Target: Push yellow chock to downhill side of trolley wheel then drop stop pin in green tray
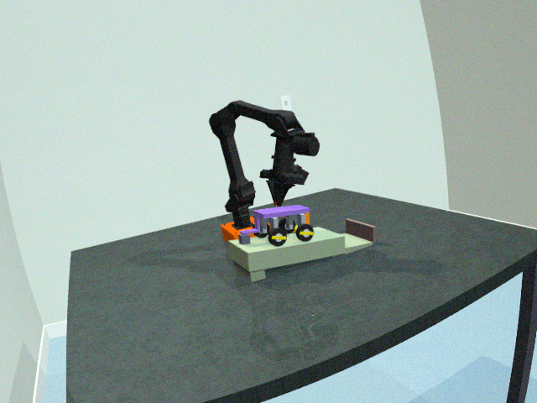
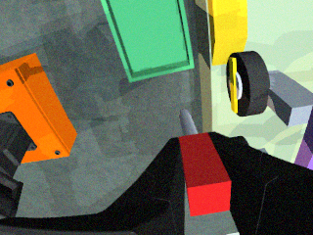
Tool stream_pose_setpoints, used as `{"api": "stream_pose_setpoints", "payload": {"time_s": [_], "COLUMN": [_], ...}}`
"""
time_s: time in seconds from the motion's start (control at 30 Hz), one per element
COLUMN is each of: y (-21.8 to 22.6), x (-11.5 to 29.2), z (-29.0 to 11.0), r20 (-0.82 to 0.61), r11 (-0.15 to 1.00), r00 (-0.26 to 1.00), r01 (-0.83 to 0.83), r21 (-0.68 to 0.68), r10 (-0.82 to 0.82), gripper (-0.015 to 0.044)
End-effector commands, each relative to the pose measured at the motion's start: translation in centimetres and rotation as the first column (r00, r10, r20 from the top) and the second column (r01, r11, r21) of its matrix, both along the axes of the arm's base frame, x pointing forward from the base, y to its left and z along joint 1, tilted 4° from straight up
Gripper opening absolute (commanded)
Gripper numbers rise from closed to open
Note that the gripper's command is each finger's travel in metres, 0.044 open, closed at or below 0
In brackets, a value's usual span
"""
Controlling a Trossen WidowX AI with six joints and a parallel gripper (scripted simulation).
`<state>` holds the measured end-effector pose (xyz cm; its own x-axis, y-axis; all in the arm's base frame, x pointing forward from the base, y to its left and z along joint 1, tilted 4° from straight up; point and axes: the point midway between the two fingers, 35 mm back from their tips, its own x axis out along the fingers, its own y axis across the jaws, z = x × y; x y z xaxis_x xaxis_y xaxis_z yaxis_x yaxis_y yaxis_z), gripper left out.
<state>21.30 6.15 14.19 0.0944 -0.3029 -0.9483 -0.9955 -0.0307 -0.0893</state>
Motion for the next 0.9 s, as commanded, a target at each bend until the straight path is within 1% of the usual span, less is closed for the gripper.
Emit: {"api": "stream_pose_setpoints", "payload": {"time_s": [0.0, 0.2, 0.4, 0.63, 0.87], "y": [1.6, 3.8, 4.1, 3.9, 3.8], "x": [-0.1, -0.2, -0.2, -0.3, -0.4], "z": [-0.2, -0.5, -0.5, -0.5, -0.5], "r20": [0.002, 0.001, -0.003, -0.044, -0.074], "r11": [1.000, 1.000, 1.000, 0.977, 0.909], "r00": [1.000, 1.000, 1.000, 0.976, 0.906], "r01": [0.002, 0.002, -0.017, -0.213, -0.414], "r21": [0.006, 0.008, 0.010, 0.031, 0.054], "r10": [-0.002, -0.002, 0.018, 0.214, 0.417], "gripper": [0.0000, 0.0000, 0.0000, 0.0000, 0.0000]}}
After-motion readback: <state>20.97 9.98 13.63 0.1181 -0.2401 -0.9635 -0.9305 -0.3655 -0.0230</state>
